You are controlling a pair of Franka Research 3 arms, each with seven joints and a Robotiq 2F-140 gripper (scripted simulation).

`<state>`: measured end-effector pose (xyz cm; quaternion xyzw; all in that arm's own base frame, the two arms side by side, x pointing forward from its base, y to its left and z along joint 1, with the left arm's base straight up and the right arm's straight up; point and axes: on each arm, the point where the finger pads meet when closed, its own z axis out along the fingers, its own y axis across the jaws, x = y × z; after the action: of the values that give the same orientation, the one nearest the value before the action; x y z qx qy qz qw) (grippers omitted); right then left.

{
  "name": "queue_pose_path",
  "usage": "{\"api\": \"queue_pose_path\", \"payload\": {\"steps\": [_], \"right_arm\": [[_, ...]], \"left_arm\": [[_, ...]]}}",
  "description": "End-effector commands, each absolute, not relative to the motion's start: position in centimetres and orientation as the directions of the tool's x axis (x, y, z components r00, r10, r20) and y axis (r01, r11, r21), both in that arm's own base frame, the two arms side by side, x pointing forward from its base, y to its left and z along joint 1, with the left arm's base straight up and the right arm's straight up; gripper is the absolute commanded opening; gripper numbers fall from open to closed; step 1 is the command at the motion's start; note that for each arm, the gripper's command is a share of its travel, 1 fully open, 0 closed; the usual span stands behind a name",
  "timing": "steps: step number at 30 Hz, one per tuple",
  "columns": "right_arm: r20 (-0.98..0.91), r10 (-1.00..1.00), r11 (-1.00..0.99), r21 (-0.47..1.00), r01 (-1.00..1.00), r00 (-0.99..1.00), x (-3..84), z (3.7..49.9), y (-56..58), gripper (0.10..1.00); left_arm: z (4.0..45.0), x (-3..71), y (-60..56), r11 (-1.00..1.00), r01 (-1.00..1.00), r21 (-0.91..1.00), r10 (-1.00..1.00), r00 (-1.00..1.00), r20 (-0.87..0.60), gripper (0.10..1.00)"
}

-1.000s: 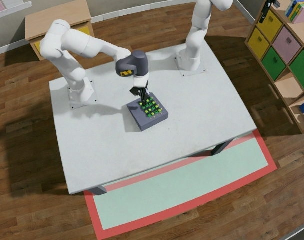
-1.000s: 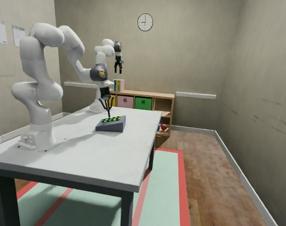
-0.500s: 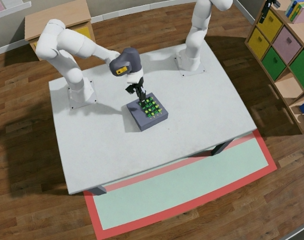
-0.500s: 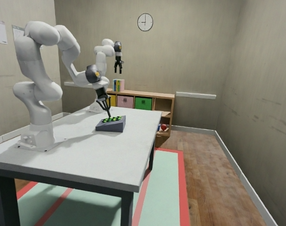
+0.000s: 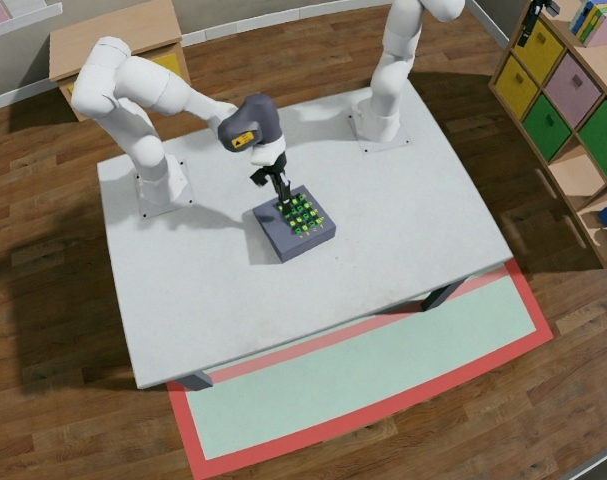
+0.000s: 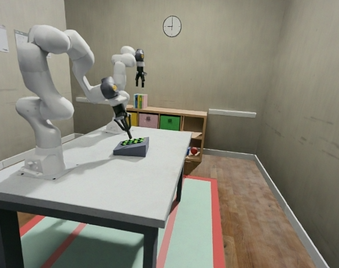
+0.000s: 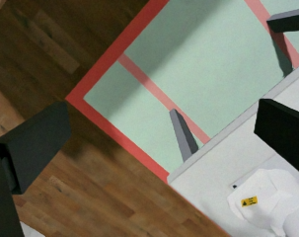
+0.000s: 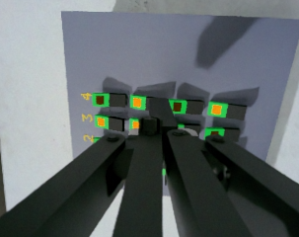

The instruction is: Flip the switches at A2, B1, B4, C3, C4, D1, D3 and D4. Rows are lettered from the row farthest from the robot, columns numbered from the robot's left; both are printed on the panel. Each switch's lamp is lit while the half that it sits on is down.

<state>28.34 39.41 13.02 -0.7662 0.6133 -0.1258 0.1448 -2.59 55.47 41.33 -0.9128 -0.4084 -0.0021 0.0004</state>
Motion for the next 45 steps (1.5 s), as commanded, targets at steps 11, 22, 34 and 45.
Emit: {"api": "queue_pose_path", "payload": {"steps": [11,22,34,45], "right_arm": [[0.0,-0.983,-0.172,-0.381,-0.908,0.186,28.3,13.0,39.5,0.099],[0.0,-0.983,-0.172,-0.381,-0.908,0.186,28.3,12.9,39.5,0.099],[0.0,-0.983,-0.172,-0.381,-0.908,0.186,28.3,12.8,39.5,0.099],[0.0,-0.983,-0.172,-0.381,-0.908,0.186,29.1,10.9,39.6,0.099]], "left_arm": [[41.3,-2.7,55.4,-0.671,0.741,0.0,0.741,0.671,0.0,1.0],[41.3,-2.7,55.4,-0.671,0.741,0.0,0.741,0.671,0.0,1.0],[41.3,-2.7,55.4,-0.671,0.741,0.0,0.741,0.671,0.0,1.0],[41.3,-2.7,55.4,-0.671,0.741,0.0,0.741,0.671,0.0,1.0]]}}
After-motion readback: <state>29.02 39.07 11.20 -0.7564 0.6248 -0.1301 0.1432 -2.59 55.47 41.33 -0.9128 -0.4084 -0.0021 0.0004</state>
